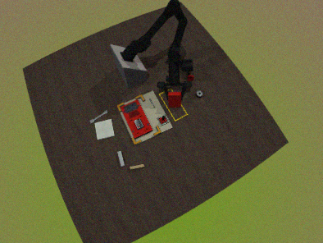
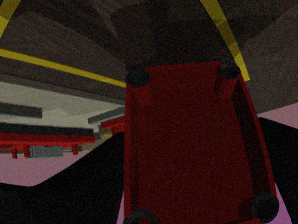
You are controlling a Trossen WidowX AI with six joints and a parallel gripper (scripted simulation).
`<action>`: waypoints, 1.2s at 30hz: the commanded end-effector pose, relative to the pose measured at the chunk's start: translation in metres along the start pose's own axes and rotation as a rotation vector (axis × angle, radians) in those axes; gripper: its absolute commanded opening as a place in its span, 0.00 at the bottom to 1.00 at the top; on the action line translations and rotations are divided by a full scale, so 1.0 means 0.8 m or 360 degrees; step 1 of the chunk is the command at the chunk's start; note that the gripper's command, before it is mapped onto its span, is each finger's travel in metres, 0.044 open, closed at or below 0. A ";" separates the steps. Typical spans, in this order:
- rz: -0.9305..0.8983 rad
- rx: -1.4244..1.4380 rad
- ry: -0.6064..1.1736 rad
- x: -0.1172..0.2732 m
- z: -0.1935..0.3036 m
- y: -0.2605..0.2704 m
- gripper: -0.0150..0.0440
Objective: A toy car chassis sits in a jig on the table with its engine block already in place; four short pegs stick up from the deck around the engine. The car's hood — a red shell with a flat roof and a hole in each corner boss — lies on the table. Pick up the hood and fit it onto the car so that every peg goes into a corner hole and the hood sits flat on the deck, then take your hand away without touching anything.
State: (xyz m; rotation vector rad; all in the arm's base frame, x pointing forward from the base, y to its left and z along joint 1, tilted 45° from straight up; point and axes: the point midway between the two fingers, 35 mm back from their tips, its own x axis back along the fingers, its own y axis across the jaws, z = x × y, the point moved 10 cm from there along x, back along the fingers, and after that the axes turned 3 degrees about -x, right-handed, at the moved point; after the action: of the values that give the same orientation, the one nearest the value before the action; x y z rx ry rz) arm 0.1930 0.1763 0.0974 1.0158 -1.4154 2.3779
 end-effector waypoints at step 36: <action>0.0014 0.0124 0.0026 0.001 -0.014 0.000 1.00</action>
State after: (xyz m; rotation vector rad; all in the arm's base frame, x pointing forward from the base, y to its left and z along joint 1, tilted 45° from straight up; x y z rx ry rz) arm 0.1876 0.1859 0.0935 1.0056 -1.3351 2.4596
